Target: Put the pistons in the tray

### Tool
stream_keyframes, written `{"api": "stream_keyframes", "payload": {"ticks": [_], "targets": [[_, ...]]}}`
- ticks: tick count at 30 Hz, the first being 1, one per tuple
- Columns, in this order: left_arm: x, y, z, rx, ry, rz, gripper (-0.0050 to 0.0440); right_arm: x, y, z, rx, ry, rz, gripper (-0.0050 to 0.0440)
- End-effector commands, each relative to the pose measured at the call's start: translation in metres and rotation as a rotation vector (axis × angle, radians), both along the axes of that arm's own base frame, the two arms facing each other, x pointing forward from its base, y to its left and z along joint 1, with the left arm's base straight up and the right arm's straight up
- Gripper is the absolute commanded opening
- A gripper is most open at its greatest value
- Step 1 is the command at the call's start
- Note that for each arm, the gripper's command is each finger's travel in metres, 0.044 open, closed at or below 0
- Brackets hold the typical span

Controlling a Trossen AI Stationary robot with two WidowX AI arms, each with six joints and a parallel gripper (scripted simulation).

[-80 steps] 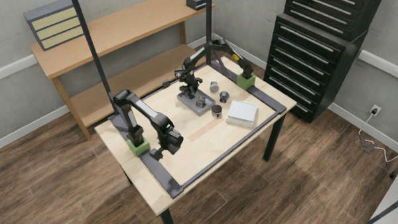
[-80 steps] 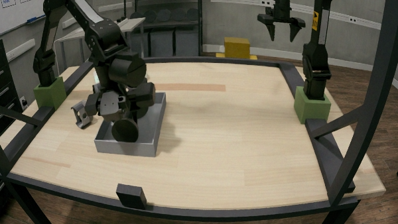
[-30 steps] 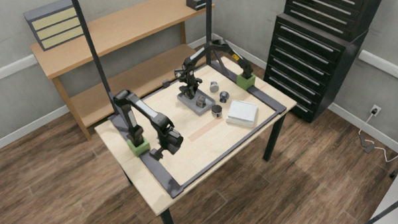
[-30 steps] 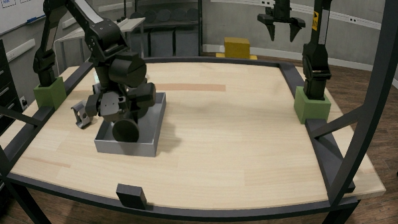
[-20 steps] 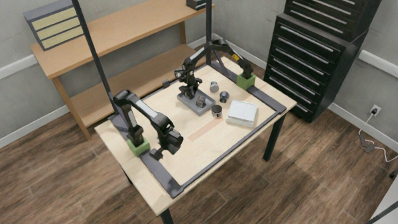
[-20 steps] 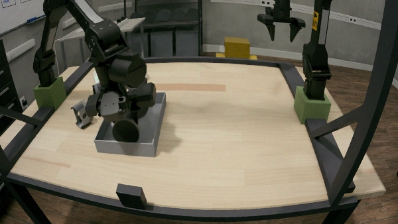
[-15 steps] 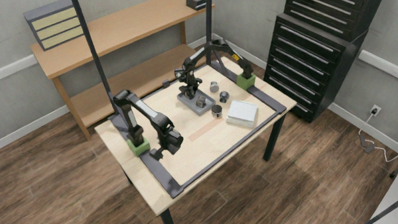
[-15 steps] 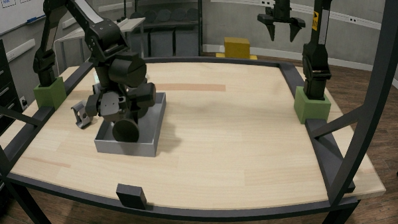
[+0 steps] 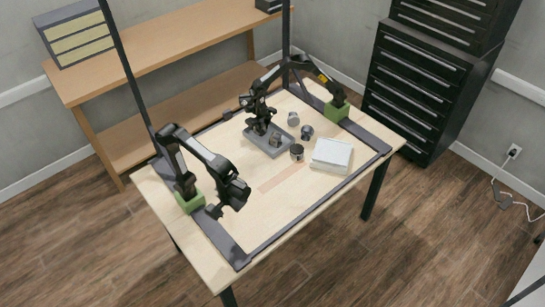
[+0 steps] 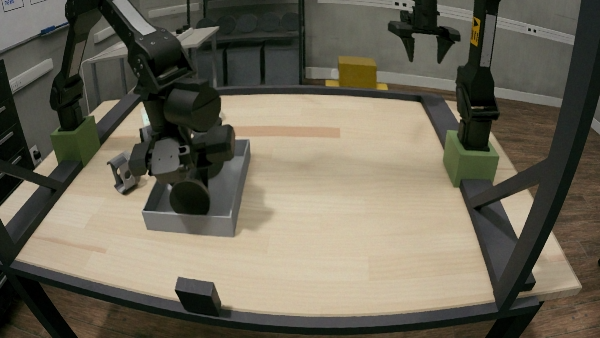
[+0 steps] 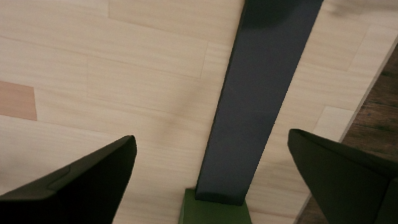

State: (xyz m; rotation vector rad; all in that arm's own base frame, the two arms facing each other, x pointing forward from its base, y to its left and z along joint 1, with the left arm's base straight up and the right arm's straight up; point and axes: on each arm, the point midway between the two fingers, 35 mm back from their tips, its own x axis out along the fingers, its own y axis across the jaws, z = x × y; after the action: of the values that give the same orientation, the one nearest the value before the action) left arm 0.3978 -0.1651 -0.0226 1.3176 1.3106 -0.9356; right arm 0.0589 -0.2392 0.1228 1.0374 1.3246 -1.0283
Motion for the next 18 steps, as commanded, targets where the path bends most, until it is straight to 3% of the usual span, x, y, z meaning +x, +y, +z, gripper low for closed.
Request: {"api": "stream_keyframes", "payload": {"ticks": [1, 6, 7, 10, 18], "targets": [[0.0053, -0.0004, 0.0094, -0.011, -0.027, 0.002, 0.0158, 0.0024, -0.0052, 0.0084, -0.031, -0.011, 0.006, 0.04], [0.0053, -0.0004, 0.0092, -0.011, -0.027, 0.002, 0.0158, 0.0024, -0.0052, 0.0084, -0.031, -0.011, 0.006, 0.04], [0.0011, 0.0027, -0.0003, 0.002, -0.004, 0.001, 0.0158, 0.0024, -0.0052, 0.0084, -0.031, -0.011, 0.006, 0.04], [0.0053, -0.0004, 0.0092, -0.011, -0.027, 0.002, 0.0158, 0.0024, -0.0052, 0.0084, -0.031, -0.011, 0.006, 0.04], [0.0053, -0.0004, 0.009, -0.011, -0.027, 0.002, 0.0158, 0.0024, -0.0052, 0.0084, -0.031, -0.011, 0.006, 0.04]]}}
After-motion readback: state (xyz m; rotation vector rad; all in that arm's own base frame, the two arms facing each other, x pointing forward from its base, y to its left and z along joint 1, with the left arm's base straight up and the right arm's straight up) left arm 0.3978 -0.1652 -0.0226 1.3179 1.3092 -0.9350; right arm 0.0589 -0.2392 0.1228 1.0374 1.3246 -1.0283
